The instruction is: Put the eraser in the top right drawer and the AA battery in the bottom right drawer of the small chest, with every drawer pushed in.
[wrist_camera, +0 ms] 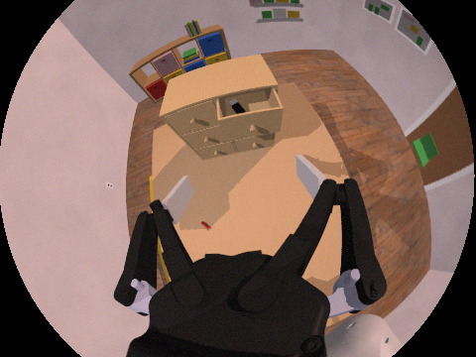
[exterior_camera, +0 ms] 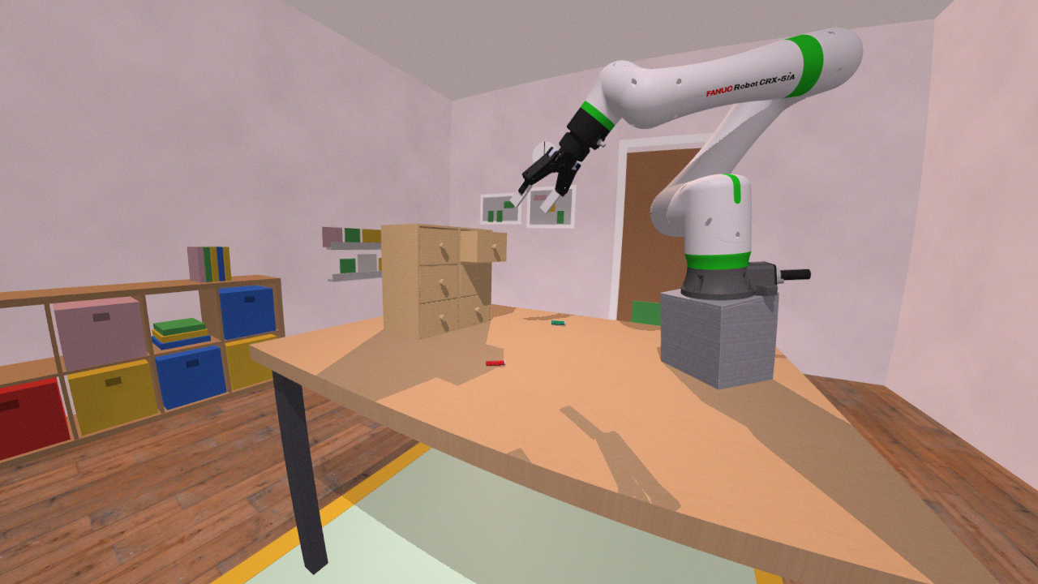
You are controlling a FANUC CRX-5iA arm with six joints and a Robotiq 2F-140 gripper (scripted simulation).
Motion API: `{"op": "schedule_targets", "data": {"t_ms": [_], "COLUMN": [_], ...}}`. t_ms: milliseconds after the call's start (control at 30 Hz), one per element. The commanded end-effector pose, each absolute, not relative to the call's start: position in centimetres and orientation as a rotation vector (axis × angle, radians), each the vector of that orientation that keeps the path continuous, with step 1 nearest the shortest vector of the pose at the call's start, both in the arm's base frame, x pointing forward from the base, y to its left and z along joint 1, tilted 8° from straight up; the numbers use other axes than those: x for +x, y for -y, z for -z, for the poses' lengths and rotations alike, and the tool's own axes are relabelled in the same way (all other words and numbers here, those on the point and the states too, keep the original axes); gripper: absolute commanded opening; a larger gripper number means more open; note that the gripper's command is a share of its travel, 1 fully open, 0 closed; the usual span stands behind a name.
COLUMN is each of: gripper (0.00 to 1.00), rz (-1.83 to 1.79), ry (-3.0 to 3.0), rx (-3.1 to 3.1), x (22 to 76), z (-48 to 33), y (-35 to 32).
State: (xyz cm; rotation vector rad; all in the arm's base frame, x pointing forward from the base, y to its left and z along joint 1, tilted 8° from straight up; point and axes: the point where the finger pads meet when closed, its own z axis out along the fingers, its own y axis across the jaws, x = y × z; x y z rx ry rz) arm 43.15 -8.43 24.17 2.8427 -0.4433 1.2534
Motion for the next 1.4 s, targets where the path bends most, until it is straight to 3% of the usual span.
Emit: {"op": "schedule_targets", "data": {"t_ms": [0, 900, 1367], "gripper": [1.0, 1.0, 1.0], "rz": [-1.216, -0.261, -0.167], "ry": [0.443, 0.431, 0.427], "rx": [2.864, 3.193, 3.207], "x": [43.2, 42.8, 42.7], "z": [-24.3, -27.6, -27.9], "y": [8.5, 8.8, 8.8]}}
